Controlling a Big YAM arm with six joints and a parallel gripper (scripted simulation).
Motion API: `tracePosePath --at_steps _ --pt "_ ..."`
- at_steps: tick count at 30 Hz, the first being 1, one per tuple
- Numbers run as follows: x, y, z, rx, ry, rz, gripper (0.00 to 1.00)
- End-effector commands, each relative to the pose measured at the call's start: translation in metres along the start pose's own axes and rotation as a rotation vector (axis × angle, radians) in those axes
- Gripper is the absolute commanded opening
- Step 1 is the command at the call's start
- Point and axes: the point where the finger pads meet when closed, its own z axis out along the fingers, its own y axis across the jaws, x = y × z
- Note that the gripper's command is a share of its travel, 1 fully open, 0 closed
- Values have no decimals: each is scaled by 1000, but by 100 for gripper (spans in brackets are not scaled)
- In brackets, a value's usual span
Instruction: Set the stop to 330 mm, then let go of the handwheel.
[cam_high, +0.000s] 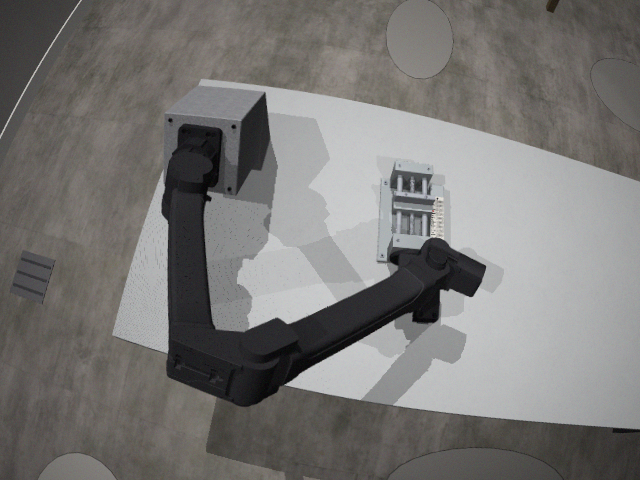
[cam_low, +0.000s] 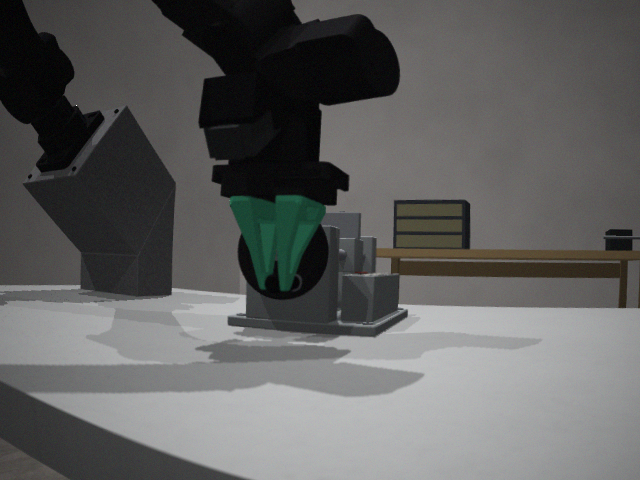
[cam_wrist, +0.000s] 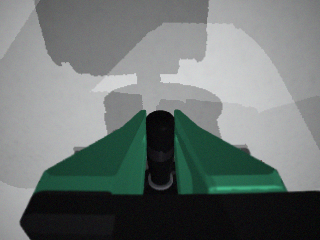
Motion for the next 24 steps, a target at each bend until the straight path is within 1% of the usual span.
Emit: tracePosePath --at_steps 1,4,10,14,16,20,24 --pt "8 31 -15 -55 5 3 6" --pt "9 30 -16 -47 8 -1 6" --pt "9 37 -21 -52 6 5 6" --pt "9 41 -25 -48 8 0 6" --pt "8 44 -26 -59 4 15 6" --pt "8 43 -26 -53 6 5 6" --pt "9 42 -32 -49 8 0 6"
